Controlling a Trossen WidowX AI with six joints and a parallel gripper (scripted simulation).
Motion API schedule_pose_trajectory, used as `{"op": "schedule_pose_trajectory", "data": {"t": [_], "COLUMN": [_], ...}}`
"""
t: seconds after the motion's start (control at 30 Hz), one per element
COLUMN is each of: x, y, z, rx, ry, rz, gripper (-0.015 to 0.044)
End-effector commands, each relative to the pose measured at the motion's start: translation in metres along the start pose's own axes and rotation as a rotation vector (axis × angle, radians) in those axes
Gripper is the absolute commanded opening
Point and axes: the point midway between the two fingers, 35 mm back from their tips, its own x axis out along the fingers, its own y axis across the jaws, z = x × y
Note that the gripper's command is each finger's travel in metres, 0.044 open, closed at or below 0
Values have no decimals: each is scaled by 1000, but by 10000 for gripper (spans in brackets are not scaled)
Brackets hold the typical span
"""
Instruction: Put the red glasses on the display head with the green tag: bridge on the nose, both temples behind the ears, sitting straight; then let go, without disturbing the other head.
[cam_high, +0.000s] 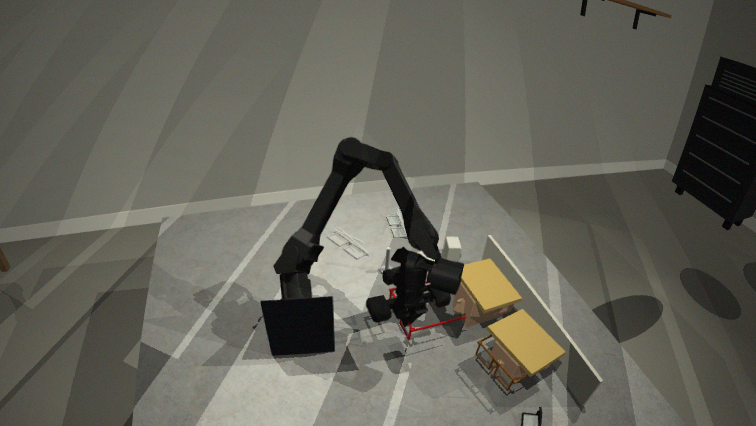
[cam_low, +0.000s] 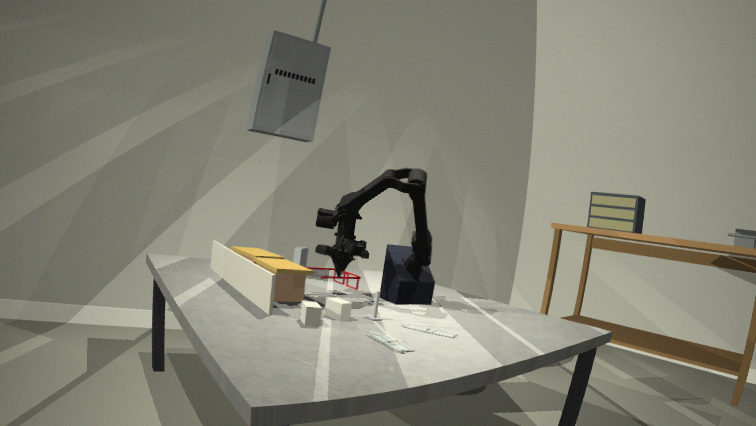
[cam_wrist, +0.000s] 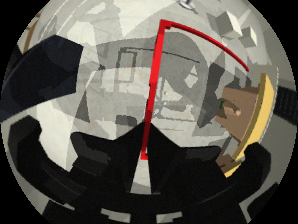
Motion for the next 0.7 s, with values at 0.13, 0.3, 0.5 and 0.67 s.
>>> {"op": "schedule_pose_trajectory", "data": {"t": [0.13, 0.3, 0.5, 0.67], "x": [0, 0, 0, 0], "y": [-13, -20, -30, -38], "z": [1, 1, 1, 1], "rx": [-1, -1, -1, -2], "ry": [7, 5, -3, -5], "rz": [-5, -5, -6, -6], "gripper": [0, 0, 0, 0]}}
